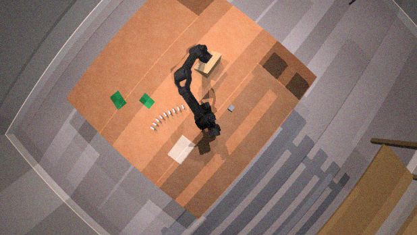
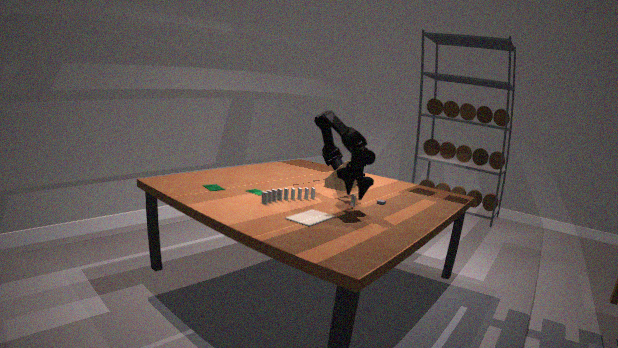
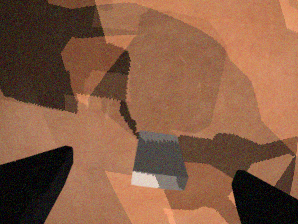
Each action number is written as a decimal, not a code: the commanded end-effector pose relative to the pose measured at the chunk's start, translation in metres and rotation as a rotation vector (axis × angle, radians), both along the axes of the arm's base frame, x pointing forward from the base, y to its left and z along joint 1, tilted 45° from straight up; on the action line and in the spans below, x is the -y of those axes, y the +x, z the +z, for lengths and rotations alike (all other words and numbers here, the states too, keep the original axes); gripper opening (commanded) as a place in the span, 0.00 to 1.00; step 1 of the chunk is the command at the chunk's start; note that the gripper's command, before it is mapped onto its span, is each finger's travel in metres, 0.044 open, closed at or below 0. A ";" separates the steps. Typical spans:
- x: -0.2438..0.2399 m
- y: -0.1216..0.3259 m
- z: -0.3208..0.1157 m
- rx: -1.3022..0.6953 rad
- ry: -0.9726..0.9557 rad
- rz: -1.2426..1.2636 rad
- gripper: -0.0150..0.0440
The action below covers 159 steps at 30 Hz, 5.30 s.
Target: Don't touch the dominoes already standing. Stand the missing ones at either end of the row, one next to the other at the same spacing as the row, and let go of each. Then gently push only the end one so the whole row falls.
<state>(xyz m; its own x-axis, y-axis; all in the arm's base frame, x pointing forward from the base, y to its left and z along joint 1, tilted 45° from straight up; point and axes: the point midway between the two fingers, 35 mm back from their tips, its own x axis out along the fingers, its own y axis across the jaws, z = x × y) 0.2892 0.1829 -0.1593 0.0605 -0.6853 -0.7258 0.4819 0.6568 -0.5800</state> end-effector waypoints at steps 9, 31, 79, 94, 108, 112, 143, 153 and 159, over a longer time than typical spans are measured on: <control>0.011 0.001 -0.010 0.000 -0.006 0.005 0.91; 0.004 0.002 -0.004 0.000 -0.004 0.005 0.44; 0.063 0.020 0.163 0.013 -0.006 -0.012 0.44; 0.116 0.020 0.113 0.015 -0.012 -0.013 0.44; 0.125 0.019 0.106 0.015 -0.015 -0.014 0.44; 0.125 0.019 0.106 0.015 -0.015 -0.014 0.57; 0.033 0.009 0.196 -0.032 -0.010 0.029 0.91; 0.052 -0.007 0.158 -0.697 -0.070 0.730 0.47; 0.064 -0.018 0.140 -1.059 -0.102 1.109 0.25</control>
<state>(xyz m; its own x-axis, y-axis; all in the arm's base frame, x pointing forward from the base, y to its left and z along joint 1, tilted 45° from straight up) 0.2860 0.1356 0.0045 0.0635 -0.6893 -0.7217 -0.3800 0.6519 -0.6562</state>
